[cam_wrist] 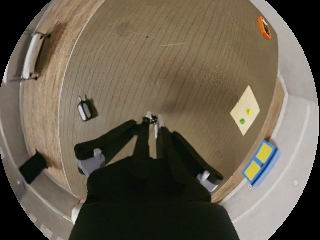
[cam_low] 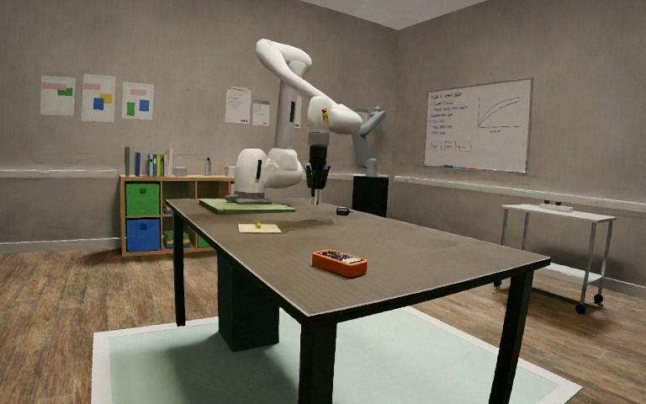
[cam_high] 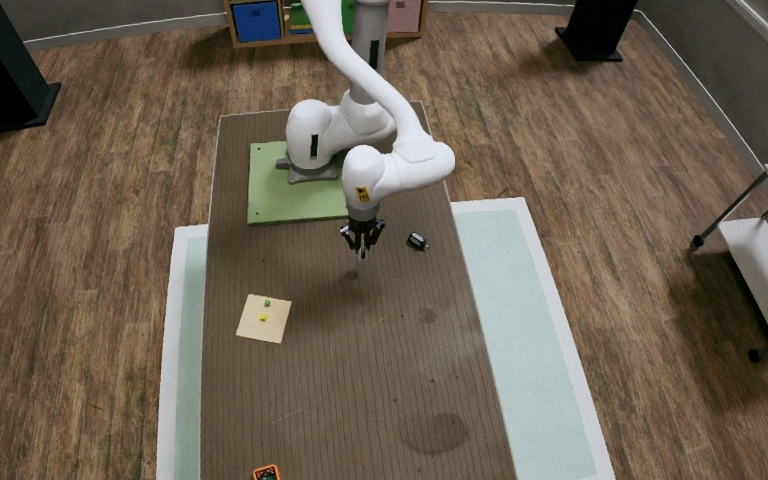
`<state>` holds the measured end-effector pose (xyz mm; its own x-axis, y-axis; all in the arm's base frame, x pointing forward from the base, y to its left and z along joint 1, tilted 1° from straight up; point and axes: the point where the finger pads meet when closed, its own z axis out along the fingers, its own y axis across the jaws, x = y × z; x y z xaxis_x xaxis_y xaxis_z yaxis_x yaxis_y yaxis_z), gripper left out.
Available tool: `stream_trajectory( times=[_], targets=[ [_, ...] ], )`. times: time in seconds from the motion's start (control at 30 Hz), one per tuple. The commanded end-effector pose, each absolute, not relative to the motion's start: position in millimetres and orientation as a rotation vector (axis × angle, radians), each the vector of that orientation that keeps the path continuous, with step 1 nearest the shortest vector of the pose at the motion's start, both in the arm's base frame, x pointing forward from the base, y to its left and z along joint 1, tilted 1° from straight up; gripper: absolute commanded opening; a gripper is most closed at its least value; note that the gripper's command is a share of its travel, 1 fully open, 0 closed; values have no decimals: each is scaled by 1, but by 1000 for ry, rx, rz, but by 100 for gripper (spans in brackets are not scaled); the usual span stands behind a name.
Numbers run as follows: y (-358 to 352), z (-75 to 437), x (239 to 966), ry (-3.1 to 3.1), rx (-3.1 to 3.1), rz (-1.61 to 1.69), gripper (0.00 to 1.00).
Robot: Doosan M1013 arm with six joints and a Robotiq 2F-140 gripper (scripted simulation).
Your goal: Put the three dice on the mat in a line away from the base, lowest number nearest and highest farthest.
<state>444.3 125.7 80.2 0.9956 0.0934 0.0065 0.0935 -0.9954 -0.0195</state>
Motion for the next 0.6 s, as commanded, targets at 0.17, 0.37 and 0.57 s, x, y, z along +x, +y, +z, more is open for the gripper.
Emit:
stream_trajectory(
  times=[0.17, 0.37, 0.57],
  targets=[
    [125, 118, 444, -146, -3118, -8, 16],
    [125, 120, 444, -146, -3118, -8, 16],
    [118, 121, 453, -126, -3119, -8, 16]
  ],
)
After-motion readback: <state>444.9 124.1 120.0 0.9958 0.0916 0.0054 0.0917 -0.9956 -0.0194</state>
